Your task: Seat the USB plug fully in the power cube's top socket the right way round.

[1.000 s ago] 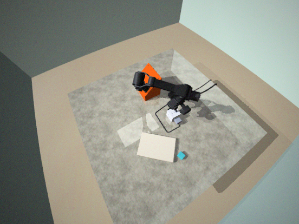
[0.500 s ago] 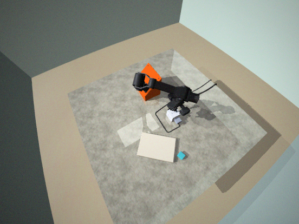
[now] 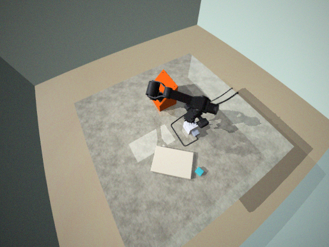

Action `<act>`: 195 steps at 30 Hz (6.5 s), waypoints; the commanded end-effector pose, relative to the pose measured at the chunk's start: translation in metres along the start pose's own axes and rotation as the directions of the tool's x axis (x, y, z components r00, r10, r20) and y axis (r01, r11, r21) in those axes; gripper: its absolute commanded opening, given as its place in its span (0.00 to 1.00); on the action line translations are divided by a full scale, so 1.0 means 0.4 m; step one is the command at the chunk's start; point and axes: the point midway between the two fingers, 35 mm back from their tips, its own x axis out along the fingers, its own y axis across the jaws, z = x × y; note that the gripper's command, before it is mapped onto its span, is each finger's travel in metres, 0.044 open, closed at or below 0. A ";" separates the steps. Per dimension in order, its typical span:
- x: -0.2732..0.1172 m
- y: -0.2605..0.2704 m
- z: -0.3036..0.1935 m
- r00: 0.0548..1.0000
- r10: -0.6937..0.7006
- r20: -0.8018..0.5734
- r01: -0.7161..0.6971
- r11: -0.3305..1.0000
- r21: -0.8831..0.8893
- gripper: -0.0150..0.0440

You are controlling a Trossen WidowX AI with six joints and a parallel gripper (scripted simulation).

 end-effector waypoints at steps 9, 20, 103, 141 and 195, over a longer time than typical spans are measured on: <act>-0.001 0.001 0.000 1.000 0.001 0.000 -0.001 1.000 0.001 0.29; -0.001 0.001 0.000 1.000 0.001 0.000 -0.001 1.000 0.001 0.25; -0.069 0.000 0.001 1.000 0.000 0.004 0.002 0.829 -0.559 0.25; -0.069 0.000 0.001 1.000 0.001 0.004 0.004 -0.017 -1.000 0.25; -0.069 0.000 0.001 1.000 0.001 0.004 0.001 -0.990 -0.139 0.25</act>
